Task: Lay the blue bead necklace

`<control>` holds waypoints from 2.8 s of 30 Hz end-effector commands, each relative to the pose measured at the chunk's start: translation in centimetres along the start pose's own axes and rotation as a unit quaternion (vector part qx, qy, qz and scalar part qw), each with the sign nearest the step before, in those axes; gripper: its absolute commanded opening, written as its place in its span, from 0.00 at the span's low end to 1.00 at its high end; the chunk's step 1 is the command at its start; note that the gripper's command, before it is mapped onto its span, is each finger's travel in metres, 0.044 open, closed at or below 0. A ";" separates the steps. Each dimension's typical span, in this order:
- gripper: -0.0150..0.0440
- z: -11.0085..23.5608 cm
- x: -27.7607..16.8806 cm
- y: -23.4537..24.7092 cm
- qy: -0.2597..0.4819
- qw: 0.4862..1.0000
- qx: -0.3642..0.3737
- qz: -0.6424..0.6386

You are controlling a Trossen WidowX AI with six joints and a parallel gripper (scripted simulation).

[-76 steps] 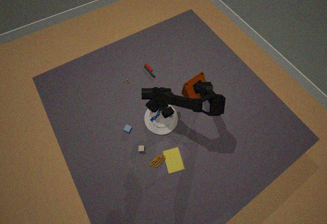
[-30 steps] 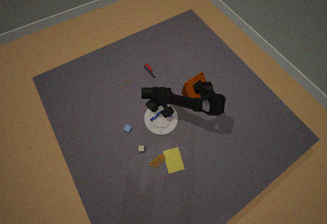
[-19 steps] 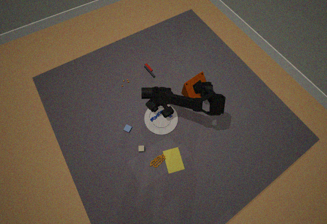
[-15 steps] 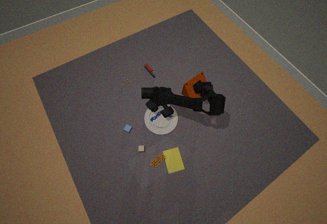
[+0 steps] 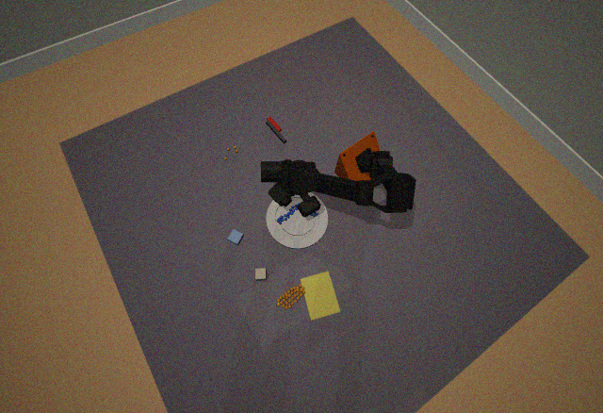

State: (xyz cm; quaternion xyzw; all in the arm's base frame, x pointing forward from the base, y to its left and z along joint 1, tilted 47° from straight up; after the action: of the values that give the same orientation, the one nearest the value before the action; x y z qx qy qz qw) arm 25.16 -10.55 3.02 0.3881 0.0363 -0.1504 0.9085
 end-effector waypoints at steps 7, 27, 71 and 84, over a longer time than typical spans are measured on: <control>0.93 1.1 -1.0 1.7 0.002 0.978 0.001 -0.210; 0.78 3.3 -3.8 5.5 0.008 0.760 -0.002 -0.650; 0.78 -0.8 -3.9 5.6 0.009 0.760 -0.001 -0.650; 0.40 -0.5 -3.8 5.6 0.007 0.762 -0.003 -0.648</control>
State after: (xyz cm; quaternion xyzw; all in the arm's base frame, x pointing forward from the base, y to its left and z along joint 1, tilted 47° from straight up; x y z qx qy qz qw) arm 23.24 -5.57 7.23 0.2709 0.2862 -0.7002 0.5953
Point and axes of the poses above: the point midway between the two fingers, 35 mm back from their tips, its own z axis back along the fingers, its own y axis across the jaws, x = y × z, the point moved 10 cm from there along z, back along the fingers, and after that the axes turned 11 degrees about -z, right-handed, at the moved point
